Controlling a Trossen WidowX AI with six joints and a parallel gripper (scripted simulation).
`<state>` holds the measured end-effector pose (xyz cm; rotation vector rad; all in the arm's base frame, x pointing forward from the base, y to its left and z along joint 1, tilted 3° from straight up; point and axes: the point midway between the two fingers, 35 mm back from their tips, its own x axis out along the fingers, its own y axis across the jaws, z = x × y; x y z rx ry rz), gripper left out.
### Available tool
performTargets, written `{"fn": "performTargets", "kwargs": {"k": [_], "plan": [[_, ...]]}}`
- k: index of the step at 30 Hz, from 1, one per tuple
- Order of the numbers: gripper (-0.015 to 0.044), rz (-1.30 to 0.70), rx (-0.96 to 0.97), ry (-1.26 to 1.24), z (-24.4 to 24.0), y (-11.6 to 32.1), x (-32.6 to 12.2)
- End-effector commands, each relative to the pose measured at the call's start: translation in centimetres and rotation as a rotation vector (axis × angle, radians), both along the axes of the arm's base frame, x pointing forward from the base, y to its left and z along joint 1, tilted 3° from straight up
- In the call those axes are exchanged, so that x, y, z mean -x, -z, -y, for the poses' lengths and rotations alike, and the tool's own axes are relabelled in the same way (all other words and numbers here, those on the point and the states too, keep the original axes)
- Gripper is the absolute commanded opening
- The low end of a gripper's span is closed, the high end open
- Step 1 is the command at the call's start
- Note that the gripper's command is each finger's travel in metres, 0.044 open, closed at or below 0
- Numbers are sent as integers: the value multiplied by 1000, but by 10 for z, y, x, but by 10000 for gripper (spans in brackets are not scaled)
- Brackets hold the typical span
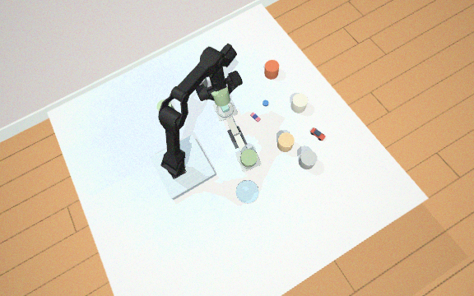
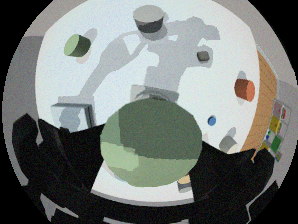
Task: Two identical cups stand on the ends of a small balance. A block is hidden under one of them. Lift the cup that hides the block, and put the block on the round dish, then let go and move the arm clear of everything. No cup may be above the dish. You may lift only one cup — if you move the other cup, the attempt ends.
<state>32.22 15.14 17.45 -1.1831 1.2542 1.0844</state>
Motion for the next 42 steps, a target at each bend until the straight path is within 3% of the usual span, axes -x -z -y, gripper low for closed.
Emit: {"fn": "performTargets", "kwargs": {"k": [1, 11, 42], "plan": [[0, 0, 0, 0, 0, 0, 0], [0, 0, 0, 0, -2, 2, 1], [0, 5, -14, 4, -77, 74, 69]]}}
